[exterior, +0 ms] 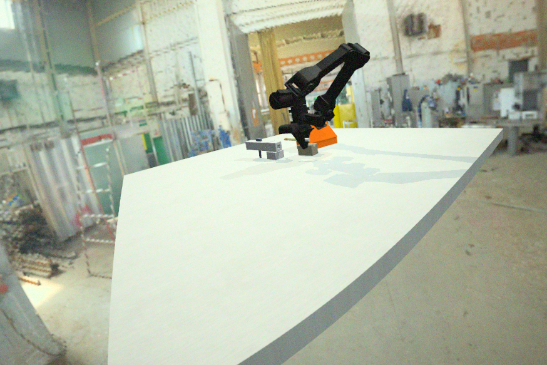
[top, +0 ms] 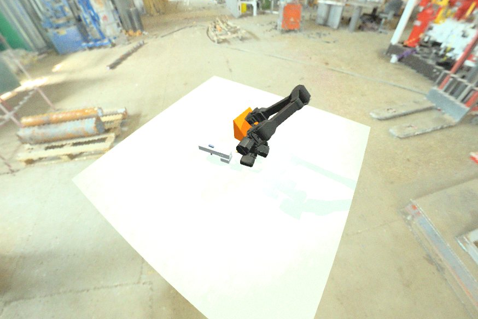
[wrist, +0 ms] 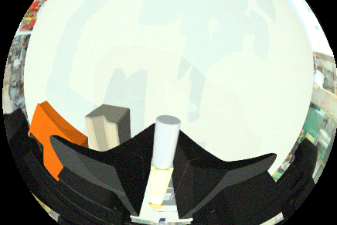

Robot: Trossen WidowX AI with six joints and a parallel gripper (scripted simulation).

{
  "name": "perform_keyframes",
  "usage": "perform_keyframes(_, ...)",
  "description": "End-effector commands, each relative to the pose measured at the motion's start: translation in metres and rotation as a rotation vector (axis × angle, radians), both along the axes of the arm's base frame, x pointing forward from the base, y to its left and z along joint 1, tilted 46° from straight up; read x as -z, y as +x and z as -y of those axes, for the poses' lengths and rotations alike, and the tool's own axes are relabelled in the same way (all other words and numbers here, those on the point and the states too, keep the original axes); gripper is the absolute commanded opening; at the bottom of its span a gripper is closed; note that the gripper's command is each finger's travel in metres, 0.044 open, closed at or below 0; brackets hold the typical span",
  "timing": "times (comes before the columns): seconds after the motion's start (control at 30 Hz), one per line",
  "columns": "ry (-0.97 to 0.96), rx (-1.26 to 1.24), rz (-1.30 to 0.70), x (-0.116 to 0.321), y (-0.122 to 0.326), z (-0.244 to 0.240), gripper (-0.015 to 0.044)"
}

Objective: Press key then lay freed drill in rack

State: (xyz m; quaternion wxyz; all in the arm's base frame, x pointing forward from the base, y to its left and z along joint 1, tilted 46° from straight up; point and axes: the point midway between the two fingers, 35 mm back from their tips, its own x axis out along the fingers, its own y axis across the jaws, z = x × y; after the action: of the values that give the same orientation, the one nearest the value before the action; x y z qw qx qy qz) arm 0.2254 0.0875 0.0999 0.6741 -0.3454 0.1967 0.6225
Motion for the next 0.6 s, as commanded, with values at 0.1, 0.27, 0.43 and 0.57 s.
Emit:
perform_keyframes(0.1,0.001,0.000,0.009,-0.0029,0.0010,0.0027,0.0000)
perform_keyframes(0.27,0.001,0.000,0.009,-0.0037,0.0008,0.0039,0.0000)
perform_keyframes(0.43,0.001,0.000,0.009,-0.0045,0.0007,0.0050,0.0000)
perform_keyframes(0.57,0.001,0.000,0.009,-0.0051,0.0006,0.0059,0.0000)
